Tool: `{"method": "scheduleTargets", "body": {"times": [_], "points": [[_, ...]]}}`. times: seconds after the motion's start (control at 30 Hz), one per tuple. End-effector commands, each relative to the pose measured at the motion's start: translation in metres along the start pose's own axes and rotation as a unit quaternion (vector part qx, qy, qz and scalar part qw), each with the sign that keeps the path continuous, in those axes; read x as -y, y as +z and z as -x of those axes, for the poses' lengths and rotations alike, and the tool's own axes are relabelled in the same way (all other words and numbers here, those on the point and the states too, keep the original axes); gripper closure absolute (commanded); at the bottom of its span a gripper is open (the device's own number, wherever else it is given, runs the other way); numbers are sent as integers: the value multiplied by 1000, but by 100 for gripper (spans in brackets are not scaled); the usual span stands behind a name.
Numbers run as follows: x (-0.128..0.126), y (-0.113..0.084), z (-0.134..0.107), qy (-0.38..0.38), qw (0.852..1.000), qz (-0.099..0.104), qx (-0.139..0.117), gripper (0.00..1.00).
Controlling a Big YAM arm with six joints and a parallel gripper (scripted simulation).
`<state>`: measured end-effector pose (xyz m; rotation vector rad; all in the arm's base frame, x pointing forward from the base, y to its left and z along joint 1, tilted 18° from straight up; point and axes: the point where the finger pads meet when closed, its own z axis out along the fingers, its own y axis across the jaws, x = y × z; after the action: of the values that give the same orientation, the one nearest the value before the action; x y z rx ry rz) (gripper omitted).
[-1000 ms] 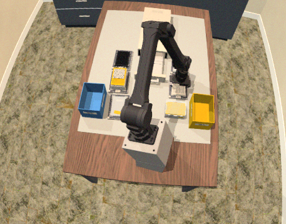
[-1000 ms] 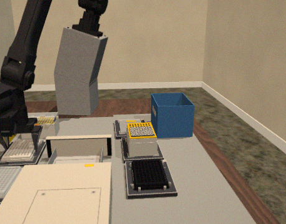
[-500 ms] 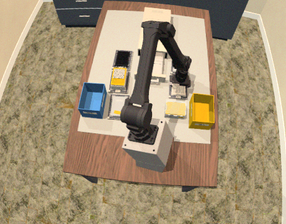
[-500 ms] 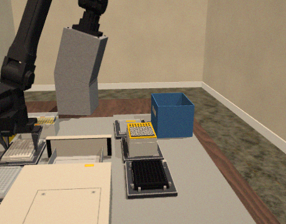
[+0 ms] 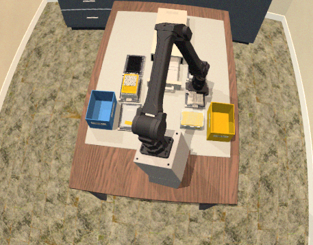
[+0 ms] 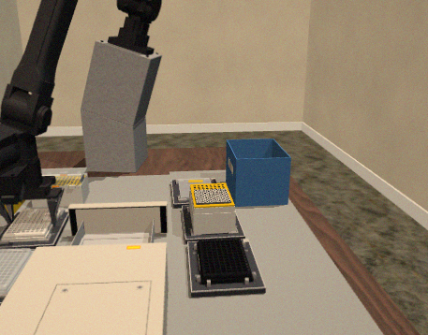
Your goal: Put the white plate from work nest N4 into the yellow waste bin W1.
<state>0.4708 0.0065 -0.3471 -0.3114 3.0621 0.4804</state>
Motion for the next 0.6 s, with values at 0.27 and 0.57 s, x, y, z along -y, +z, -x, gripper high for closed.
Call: {"method": "scheduleTargets", "body": {"times": [0.27,0.57], "points": [[-2,2,13,-7,1000,-3,8,100],[-1,-15,19,-7,1000,-5,13,100]]}}
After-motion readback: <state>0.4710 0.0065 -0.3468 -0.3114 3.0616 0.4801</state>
